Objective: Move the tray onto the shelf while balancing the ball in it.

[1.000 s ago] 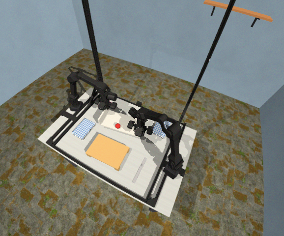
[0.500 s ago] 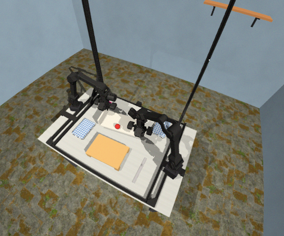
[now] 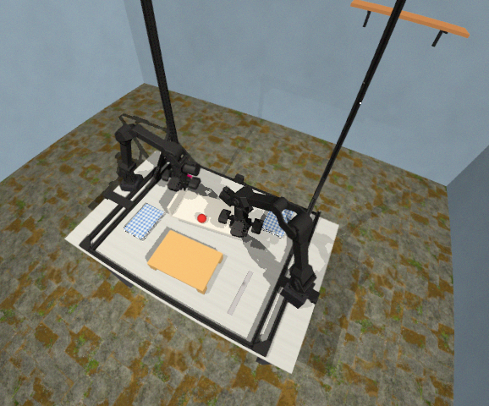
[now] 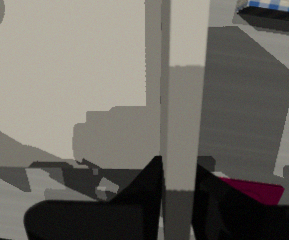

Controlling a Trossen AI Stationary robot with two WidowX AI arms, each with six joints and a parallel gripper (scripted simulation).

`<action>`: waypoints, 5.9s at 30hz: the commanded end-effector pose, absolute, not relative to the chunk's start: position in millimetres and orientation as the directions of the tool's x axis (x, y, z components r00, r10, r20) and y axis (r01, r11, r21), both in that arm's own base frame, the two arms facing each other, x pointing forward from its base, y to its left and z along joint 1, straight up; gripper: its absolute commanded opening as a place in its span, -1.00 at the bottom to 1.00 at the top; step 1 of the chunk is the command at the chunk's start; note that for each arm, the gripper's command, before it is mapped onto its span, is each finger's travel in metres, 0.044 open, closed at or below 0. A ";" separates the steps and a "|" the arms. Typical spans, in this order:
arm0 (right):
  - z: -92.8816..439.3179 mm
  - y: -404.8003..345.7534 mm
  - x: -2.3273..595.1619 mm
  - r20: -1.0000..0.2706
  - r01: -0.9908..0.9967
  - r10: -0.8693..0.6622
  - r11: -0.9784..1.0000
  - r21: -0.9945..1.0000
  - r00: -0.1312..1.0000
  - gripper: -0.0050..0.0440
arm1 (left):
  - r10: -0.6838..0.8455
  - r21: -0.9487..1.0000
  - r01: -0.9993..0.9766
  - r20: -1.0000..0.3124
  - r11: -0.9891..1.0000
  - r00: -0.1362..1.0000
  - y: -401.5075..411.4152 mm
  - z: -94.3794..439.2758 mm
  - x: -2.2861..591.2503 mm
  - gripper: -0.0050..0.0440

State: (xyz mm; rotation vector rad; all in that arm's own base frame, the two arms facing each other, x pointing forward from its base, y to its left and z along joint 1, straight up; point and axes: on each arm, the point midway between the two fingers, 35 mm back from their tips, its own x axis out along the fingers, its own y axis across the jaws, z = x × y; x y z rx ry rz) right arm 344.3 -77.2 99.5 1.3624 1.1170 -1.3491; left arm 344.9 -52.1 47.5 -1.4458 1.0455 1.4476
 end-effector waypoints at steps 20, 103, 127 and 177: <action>101.3 -86.8 341.1 -1.000 0.981 -0.012 -0.195 0.003 0.001 -0.71 | 0.010 0.003 -0.947 -1.000 -0.323 -0.006 -43.0 51.4 342.5 -0.71; 100.4 -112.8 333.6 -0.999 0.981 -0.033 -0.195 -0.001 -0.007 -0.71 | 0.032 -0.001 -0.947 -0.999 -0.323 -0.010 -16.7 52.2 336.0 -0.71; 102.0 -121.5 330.9 -1.000 0.981 0.004 -0.195 0.005 0.006 -0.71 | -0.006 0.005 -0.947 -1.000 -0.323 -0.003 -7.8 50.7 333.9 -0.71; 101.7 -138.1 326.0 -1.000 0.981 0.000 -0.195 0.005 0.006 -0.71 | -0.003 0.005 -0.947 -1.000 -0.323 -0.005 9.0 51.0 329.8 -0.71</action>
